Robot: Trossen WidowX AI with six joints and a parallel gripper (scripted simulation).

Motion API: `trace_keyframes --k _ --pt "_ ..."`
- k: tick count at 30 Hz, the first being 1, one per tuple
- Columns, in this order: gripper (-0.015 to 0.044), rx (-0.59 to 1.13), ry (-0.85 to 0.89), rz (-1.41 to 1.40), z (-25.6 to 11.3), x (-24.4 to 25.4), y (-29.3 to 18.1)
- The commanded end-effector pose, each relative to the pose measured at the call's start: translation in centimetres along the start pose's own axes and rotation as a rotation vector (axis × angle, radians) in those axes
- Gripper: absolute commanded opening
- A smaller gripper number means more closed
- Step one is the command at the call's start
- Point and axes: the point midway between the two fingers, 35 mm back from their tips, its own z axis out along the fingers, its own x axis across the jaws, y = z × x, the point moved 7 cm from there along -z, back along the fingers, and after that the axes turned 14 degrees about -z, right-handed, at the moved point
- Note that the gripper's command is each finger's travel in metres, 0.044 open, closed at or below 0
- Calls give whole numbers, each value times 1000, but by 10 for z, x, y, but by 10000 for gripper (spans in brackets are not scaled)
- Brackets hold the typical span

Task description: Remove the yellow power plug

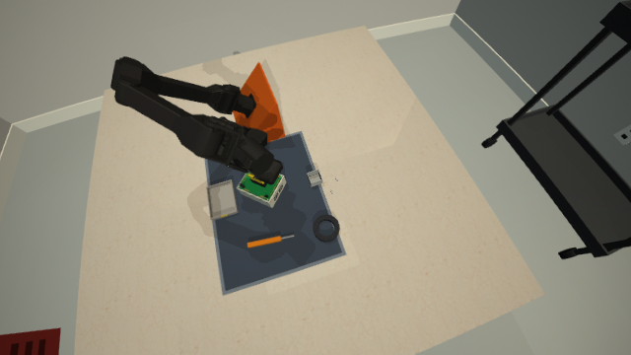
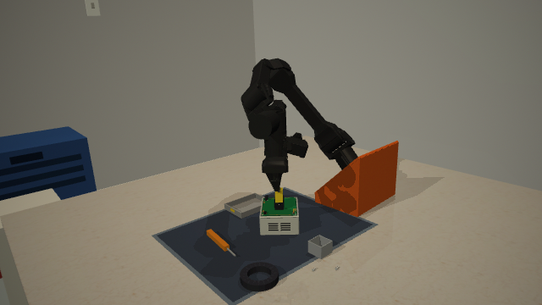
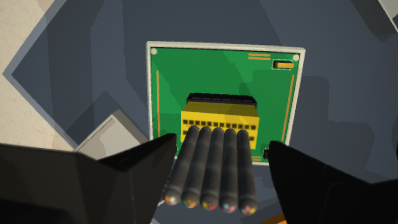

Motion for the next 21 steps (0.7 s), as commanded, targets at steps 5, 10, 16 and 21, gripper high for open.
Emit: trace_keyframes --k 5,10,16,21 --pt "147 2 4 -7 3 0 1" --pt "15 2 4 -7 3 0 1" --pt "0 2 4 -7 3 0 1" --pt "0 2 4 -7 3 0 1"
